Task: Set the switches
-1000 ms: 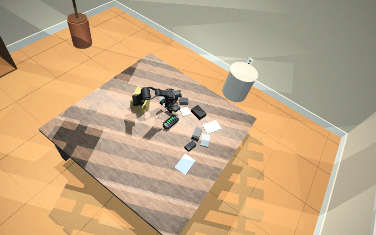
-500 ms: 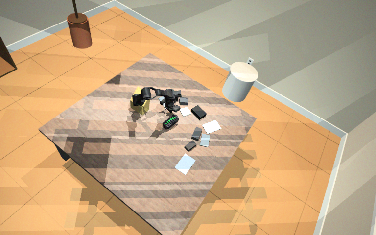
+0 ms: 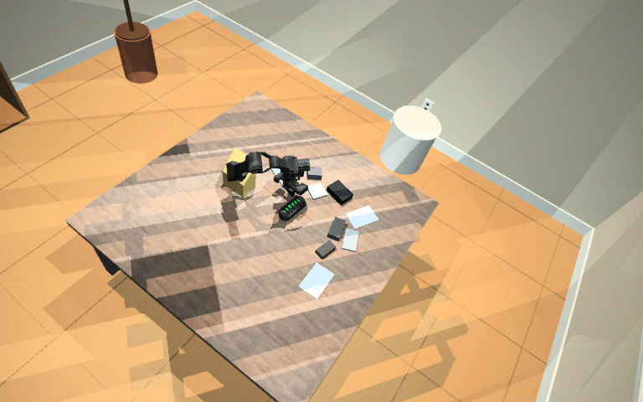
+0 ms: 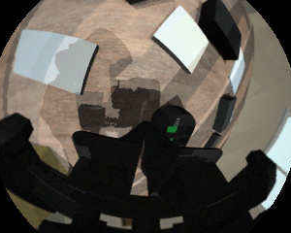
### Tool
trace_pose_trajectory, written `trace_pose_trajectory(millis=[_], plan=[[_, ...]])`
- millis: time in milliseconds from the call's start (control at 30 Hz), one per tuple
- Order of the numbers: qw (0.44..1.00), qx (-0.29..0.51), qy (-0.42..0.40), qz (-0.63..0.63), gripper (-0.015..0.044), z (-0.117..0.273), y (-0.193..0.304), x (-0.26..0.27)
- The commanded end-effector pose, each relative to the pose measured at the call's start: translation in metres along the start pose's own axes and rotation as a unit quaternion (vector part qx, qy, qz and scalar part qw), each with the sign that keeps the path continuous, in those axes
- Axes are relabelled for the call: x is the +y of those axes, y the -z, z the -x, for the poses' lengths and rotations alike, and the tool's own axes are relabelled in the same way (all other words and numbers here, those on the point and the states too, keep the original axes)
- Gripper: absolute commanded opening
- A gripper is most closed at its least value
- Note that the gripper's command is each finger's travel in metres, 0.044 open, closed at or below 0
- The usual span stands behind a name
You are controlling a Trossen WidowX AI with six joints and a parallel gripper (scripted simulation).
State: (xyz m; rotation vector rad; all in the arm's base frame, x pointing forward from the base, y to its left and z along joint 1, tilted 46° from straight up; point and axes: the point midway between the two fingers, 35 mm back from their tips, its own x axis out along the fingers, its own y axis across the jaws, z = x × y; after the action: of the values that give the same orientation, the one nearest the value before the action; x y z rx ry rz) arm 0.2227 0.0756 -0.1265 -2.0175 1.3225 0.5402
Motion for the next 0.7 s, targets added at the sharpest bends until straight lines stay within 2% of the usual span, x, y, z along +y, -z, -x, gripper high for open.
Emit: trace_pose_trajectory(millis=[0, 667], plan=[[1.000, 0.004, -0.001, 0.005, 0.0000, -0.008, 0.003, 0.005], [1.000, 0.006, 0.000, 0.005, 0.0000, -0.026, 0.004, 0.010]])
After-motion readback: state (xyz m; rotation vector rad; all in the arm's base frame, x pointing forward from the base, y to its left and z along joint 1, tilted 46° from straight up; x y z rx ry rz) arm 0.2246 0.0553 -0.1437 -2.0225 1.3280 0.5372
